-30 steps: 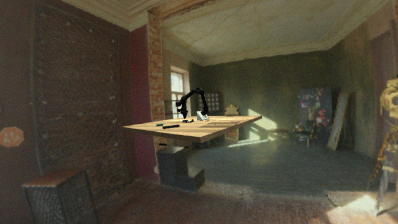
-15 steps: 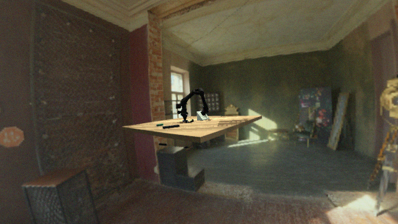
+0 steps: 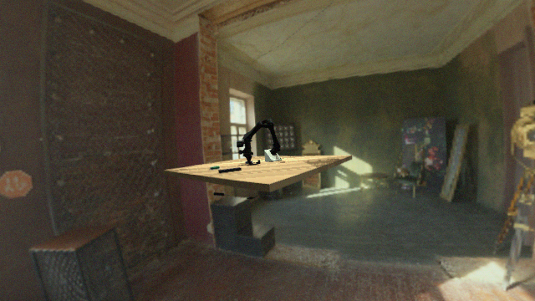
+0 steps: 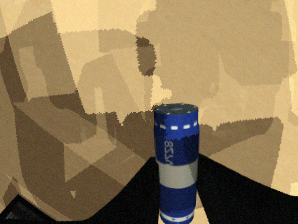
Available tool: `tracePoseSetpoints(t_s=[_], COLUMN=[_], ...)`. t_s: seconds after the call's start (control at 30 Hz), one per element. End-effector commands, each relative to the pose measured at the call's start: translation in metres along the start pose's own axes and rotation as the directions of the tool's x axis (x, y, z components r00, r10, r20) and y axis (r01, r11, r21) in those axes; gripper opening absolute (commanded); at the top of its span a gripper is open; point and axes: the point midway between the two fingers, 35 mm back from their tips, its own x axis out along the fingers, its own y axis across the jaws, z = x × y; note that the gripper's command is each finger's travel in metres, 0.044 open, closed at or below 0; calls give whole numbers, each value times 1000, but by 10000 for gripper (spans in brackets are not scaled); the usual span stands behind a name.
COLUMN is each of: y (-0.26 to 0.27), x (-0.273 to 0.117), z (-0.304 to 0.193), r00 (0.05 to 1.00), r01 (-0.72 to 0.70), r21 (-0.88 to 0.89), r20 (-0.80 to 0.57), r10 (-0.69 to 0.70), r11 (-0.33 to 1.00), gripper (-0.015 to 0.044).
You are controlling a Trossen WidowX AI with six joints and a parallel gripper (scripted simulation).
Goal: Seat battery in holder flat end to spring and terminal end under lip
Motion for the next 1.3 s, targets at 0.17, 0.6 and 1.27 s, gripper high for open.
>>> tracePoseSetpoints(t_s=[0.17,0.6,1.27], y=[0,17,90], x=[-6,-56,-73], z=[1,-10,-76], r00=[1000,1000,1000], r01=[-1,1,5], r21=[4,-134,-716], r20=[1,3,-8], r10=[1,-1,-15], r11=[1000,991,698], gripper=[68,68,68])
